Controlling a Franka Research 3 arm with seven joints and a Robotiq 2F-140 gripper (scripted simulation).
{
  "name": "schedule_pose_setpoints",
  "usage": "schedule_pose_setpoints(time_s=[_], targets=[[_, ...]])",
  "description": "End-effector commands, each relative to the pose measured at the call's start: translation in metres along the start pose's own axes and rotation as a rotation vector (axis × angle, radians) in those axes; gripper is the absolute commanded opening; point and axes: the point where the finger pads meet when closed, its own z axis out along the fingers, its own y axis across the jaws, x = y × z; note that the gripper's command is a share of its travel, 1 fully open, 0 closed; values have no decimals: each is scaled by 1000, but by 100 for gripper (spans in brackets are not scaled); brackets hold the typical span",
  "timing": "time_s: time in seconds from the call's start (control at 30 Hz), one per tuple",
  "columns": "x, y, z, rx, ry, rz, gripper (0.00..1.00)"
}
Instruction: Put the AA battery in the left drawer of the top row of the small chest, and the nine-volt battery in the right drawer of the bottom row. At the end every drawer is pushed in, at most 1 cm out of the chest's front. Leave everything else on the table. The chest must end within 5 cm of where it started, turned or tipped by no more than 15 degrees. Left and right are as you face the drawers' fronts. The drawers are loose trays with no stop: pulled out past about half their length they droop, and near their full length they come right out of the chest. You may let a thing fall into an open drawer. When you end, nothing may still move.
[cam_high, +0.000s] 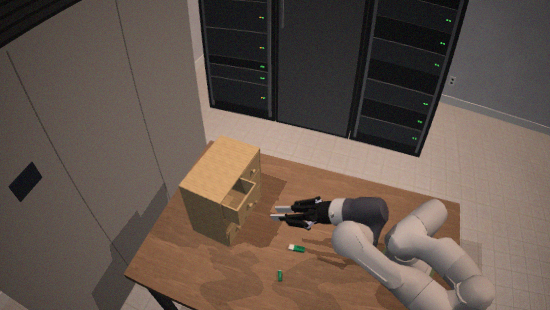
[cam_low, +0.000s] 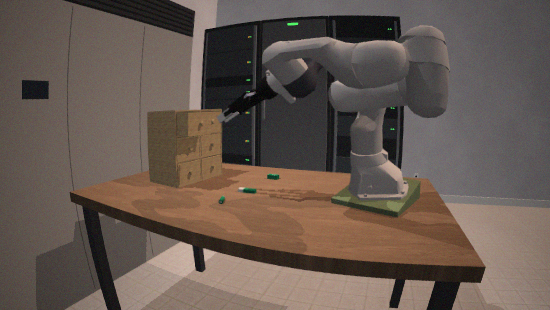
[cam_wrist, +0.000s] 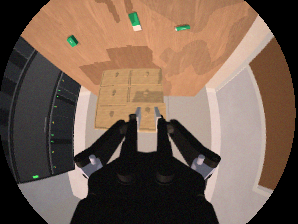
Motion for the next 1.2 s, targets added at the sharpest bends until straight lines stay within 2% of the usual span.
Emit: schedule_pose_setpoints(time_s=[0.0,0.33,0.63,0.7,0.93,1.03,1.17], targets=[[-1,-6,-3,16,-3,27,20],[-2,-5,-6,15,20,27,20],[-5,-5,-18,14,111,28,20],[-5,-5,-18,14,111,28,20],[-10,-5,-36,12,252,29,20],[-13,-5,-49,11,348,29,20],[-18,-5,-71,8,515,30,20]])
